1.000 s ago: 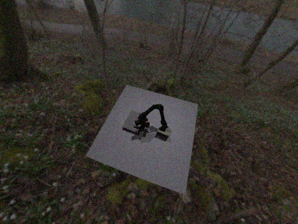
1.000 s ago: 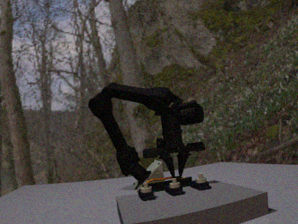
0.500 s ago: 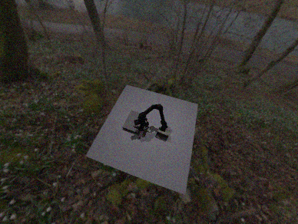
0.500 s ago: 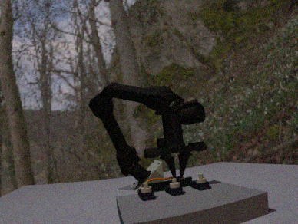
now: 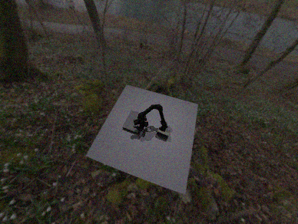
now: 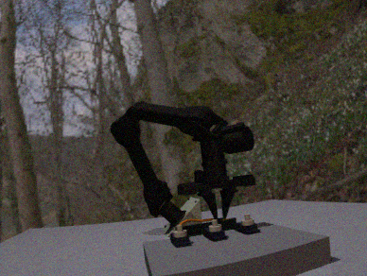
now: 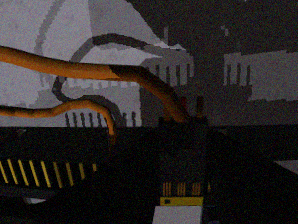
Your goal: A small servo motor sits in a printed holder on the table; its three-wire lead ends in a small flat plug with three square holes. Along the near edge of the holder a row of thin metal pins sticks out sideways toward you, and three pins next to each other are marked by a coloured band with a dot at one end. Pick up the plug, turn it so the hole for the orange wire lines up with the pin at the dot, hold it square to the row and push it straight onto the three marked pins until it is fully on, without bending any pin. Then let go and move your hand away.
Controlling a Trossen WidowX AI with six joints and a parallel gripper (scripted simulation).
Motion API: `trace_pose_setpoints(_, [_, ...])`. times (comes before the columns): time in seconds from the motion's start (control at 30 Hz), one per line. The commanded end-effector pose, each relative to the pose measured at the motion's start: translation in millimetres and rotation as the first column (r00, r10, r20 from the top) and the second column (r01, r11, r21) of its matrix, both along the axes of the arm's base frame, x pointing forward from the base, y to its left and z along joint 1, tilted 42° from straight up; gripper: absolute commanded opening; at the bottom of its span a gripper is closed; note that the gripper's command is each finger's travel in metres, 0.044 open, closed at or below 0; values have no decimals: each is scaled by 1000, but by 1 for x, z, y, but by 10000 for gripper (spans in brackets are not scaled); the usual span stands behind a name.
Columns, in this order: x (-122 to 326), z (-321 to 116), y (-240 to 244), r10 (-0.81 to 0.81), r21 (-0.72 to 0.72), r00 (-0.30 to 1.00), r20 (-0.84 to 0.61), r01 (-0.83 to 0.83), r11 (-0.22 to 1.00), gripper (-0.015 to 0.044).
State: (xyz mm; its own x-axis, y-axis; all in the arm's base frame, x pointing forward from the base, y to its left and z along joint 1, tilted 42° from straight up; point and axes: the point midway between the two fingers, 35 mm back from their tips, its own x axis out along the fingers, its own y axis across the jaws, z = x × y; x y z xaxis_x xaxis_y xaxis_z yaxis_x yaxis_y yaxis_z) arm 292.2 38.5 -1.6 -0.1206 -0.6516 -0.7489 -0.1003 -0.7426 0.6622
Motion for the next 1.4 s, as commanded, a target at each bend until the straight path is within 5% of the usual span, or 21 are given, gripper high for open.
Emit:
trace_pose_setpoints(0.0, [1,-1,-1,4,-3,1000,6,-4,1000,157])
trace_pose_setpoints(0.37, [8,43,38,5,-1,1000,5,-5,1000,440])
trace_pose_setpoints(1.37, [8,43,38,5,-1,1000,5,-5,1000,440])
